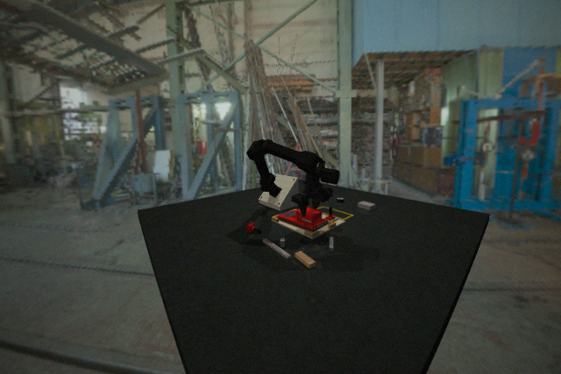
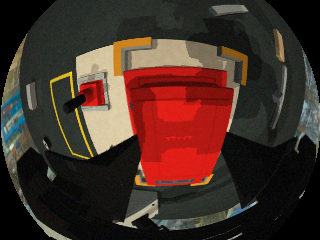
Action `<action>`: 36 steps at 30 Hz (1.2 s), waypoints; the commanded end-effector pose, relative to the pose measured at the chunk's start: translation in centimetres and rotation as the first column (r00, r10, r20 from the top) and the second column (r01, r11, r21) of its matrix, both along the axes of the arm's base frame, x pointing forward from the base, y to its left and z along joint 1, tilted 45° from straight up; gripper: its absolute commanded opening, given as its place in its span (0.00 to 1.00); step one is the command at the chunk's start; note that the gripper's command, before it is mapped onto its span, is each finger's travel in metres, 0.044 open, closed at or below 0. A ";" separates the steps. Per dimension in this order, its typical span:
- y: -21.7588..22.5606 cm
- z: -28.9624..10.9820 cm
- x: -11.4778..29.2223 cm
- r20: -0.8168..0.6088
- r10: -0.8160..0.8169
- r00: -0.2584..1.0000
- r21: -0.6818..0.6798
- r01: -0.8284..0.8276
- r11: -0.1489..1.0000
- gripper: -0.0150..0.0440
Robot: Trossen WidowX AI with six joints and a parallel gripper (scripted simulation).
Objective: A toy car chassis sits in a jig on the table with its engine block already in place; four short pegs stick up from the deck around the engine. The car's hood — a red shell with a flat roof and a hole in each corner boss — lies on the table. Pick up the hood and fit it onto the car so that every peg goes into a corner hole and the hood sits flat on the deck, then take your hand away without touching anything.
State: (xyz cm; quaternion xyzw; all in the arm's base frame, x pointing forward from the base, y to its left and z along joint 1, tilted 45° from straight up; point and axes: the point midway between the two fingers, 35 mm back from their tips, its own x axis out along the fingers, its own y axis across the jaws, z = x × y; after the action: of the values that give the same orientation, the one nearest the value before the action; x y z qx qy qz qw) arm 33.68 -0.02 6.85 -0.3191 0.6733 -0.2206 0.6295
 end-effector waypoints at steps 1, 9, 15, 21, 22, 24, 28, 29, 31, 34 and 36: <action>0.0 0.0 0.1 0.005 -0.002 1.000 0.004 0.002 1.000 0.25; -0.1 -0.1 0.1 0.006 -0.001 1.000 0.003 0.001 1.000 0.25; -0.2 -0.3 0.1 0.007 0.001 1.000 0.002 -0.001 1.000 0.25; -0.3 -0.4 0.1 0.008 0.002 1.000 0.001 -0.002 1.000 0.25; -0.3 -0.4 0.1 0.008 0.002 1.000 0.001 -0.002 1.000 0.25; -0.3 -0.4 0.1 0.008 0.002 1.000 0.002 -0.002 1.000 0.25; -0.2 -0.3 0.1 0.008 0.002 1.000 0.002 -0.002 1.000 0.25; -0.2 -0.2 0.1 0.008 0.002 1.000 0.002 -0.002 1.000 0.25; -0.1 -0.2 0.1 0.008 0.002 1.000 0.002 -0.002 1.000 0.25; -0.1 -0.1 0.1 0.008 0.002 1.000 0.002 -0.002 1.000 0.25; 0.0 -0.1 0.1 0.008 0.002 1.000 0.003 -0.002 1.000 0.25</action>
State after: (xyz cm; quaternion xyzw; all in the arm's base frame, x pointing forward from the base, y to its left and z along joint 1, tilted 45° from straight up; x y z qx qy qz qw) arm 33.69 -0.11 6.65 -0.3190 0.6719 -0.2193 0.6314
